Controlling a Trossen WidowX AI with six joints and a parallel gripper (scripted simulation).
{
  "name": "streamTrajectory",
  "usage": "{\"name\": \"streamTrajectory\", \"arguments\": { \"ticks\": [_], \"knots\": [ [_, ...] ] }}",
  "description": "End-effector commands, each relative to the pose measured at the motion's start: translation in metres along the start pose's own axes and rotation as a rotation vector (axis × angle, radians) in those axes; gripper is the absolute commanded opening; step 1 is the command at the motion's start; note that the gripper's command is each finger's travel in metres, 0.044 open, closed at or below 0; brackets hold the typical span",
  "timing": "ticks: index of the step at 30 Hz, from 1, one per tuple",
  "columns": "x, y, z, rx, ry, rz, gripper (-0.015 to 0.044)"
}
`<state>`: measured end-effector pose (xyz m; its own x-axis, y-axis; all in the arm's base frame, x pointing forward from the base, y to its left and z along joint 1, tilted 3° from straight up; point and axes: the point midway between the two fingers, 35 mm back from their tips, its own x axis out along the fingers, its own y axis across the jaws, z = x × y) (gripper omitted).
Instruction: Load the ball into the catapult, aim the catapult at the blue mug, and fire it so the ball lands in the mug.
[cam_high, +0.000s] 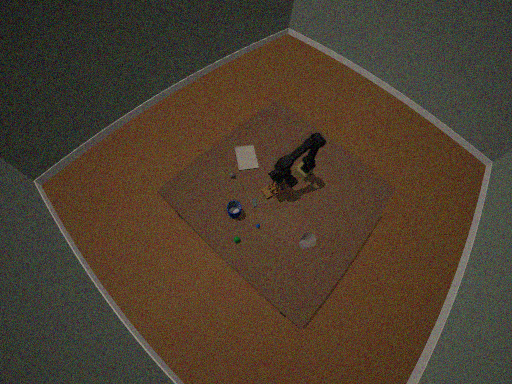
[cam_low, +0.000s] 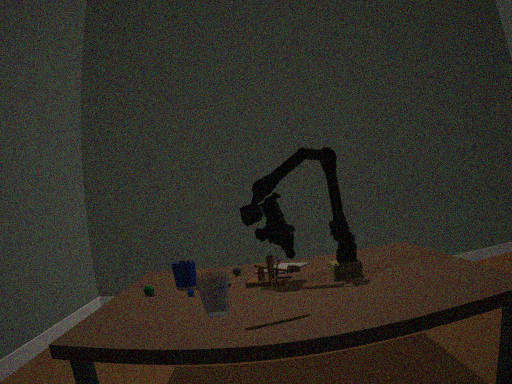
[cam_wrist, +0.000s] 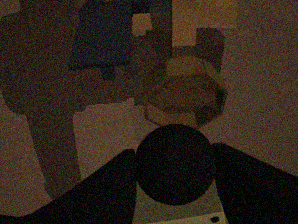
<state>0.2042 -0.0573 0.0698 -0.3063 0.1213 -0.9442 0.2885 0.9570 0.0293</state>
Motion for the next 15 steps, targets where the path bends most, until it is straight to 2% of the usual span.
{"name": "streamTrajectory", "arguments": {
  "ticks": [1,15],
  "knots": [
    [0.005,-0.01,-0.006,0.011,0.035,0.011,0.0],
    [0.025,-0.01,0.0,0.012,0.037,0.012,0.0]
  ]
}}
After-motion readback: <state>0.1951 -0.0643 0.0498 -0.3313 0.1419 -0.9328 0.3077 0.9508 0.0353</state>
